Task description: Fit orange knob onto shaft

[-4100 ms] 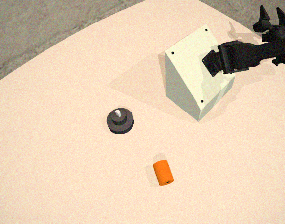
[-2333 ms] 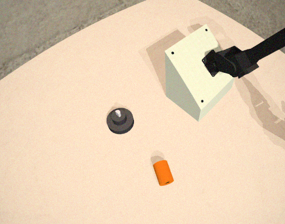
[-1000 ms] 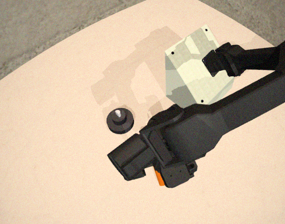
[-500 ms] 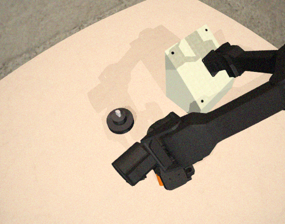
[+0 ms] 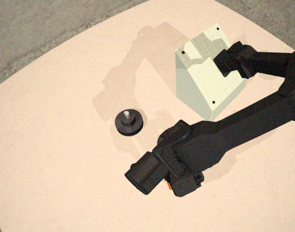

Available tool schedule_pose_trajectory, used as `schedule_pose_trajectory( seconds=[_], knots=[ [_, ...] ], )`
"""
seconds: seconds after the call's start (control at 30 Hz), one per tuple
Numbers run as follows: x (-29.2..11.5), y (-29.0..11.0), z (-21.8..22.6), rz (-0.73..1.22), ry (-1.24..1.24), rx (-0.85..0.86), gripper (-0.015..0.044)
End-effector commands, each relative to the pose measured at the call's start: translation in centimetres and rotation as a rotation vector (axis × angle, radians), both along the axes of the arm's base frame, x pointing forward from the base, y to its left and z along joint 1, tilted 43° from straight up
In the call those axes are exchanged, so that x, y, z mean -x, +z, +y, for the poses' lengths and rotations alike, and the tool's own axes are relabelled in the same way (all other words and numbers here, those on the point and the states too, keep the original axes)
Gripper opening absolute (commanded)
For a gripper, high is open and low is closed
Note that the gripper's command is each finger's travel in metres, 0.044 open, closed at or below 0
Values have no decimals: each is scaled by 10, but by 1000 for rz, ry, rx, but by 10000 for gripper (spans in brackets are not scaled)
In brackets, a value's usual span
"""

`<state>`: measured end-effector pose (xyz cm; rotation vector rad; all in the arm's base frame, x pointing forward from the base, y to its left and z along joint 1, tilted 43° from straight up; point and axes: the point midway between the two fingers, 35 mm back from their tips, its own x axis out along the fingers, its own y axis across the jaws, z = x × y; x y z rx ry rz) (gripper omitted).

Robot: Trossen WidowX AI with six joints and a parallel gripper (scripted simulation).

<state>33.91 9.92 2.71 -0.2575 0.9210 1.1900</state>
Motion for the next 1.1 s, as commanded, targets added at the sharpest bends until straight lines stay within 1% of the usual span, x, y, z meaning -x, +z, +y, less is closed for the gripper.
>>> schedule_pose_trajectory(
  seconds=[0.0,0.13,0.37,0.4,0.67,0.97,1.07],
  knots=[
    [2,-7,5,10,0,0,440],
    [2,-9,8,10,0,0,440],
    [2,-9,8,10,0,0,256],
    [2,-9,8,10,0,0,240],
    [2,-9,8,10,0,0,240],
    [2,-9,8,10,0,0,180],
    [2,-9,7,10,0,0,179]
  ],
)
